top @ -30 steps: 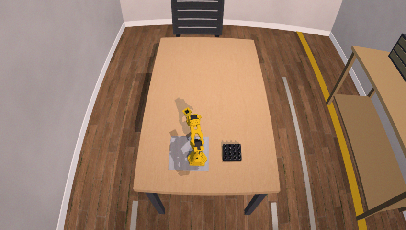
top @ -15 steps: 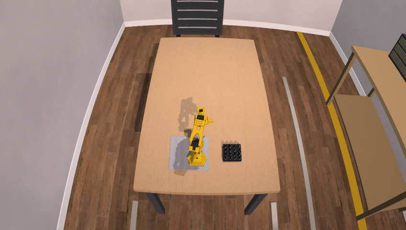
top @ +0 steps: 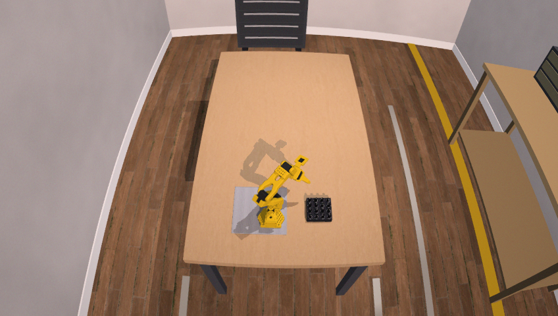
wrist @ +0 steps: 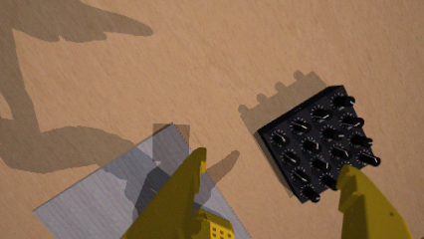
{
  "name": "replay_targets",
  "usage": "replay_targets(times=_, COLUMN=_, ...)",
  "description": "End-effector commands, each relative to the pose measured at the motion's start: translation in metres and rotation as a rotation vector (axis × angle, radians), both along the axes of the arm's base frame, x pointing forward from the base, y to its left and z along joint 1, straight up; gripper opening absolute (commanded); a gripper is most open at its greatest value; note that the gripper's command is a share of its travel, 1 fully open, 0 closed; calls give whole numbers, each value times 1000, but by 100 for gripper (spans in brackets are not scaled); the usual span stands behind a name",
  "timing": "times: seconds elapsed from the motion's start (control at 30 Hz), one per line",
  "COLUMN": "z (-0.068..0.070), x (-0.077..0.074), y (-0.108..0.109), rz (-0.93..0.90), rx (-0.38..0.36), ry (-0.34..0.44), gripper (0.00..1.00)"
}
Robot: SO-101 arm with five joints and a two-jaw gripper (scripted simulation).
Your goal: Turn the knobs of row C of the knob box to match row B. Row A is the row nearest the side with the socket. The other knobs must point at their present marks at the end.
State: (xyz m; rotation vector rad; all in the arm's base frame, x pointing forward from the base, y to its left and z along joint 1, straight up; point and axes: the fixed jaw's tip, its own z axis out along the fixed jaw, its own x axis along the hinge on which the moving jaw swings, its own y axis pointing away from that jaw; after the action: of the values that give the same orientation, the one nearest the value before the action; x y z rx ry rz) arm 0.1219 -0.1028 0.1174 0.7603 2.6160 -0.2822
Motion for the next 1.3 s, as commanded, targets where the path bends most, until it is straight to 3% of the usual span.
replay_targets(times=0.0, z=-3, x=-22, y=-20, rz=-206, rx=22, ry=8, gripper=40)
replay_targets(times=0.07, z=-3, x=-22, y=-20, rz=-206, rx=22, ry=8, gripper=40)
replay_targets(times=0.3, z=-3, x=-57, y=-42, rz=-515, rx=36, ry=-14, gripper=40)
replay_targets(times=0.57, z=-3, x=-87, y=-52, rz=-757, rx=44, ry=-35, gripper=40)
replay_targets(times=0.9, z=-3, x=-102, y=-55, rz=-865, rx=46, ry=-45, gripper=40)
replay_targets(times=1.27, z=-3, x=-104, y=-55, rz=-880, rx=47, ry=-46, gripper=40)
